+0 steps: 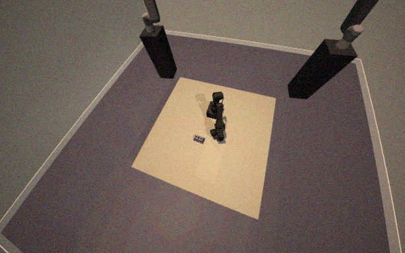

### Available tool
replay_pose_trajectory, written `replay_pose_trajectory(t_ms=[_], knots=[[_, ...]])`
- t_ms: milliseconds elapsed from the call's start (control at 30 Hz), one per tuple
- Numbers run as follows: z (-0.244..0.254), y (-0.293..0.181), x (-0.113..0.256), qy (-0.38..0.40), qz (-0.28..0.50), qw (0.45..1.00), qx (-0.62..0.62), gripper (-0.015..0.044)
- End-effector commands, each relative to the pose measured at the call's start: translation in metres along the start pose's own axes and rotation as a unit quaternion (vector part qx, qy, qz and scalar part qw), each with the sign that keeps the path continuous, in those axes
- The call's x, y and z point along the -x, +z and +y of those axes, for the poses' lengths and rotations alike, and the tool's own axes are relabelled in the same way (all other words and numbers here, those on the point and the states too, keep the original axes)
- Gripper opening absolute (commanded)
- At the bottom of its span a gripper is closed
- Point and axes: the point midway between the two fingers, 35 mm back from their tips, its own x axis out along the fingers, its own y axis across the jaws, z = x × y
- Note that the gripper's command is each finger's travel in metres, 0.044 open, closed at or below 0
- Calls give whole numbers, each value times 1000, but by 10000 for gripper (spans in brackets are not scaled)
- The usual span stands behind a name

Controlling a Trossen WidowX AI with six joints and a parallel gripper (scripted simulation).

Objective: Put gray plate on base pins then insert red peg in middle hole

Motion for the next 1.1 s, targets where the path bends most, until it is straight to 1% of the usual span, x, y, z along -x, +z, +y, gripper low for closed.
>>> replay_pose_trajectory(t_ms=[0,967,1000,1067], knots=[[0,1,1,0,-2,1000,-2,0],[4,0,87,0,-2,1000,-2,0],[1,0,72,-11,0,1000,-2,0],[2,1,72,-11,-1,1000,-2,0]])
